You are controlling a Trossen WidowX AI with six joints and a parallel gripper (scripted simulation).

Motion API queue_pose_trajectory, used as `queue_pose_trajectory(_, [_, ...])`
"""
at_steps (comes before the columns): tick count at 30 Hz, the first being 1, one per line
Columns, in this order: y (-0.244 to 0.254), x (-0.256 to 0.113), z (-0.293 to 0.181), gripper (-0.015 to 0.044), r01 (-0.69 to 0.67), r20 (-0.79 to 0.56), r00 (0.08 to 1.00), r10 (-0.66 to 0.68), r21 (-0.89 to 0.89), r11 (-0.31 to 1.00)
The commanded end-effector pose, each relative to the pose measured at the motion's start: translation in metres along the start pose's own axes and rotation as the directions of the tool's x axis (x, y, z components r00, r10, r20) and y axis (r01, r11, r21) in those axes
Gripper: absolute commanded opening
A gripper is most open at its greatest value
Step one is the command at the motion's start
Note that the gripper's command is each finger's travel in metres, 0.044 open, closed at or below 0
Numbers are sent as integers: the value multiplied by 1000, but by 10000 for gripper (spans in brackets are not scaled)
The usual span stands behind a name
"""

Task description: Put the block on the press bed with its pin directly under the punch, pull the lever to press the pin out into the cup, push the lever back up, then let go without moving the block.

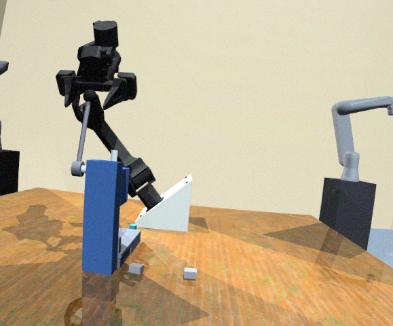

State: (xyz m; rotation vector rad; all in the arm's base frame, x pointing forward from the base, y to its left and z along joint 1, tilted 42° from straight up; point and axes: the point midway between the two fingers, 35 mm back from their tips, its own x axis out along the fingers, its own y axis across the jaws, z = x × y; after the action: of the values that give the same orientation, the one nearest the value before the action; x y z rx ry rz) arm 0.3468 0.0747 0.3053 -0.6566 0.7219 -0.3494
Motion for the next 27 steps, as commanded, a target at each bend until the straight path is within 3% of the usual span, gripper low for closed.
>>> queue_pose_trajectory(1, [0,0,-1,440,1,-3,1000,-1,1,1000])
queue_pose_trajectory(9, [0,-2,-1,440,1,-3,1000,-1,-2,1000])
queue_pose_trajectory(16, [2,-81,-1,440,1,10,1000,1,-124,992])
queue_pose_trajectory(22, [2,-85,-1,440,0,18,1000,3,-128,992])
queue_pose_trajectory(27, [4,-116,-5,440,-35,117,992,50,-133,991])
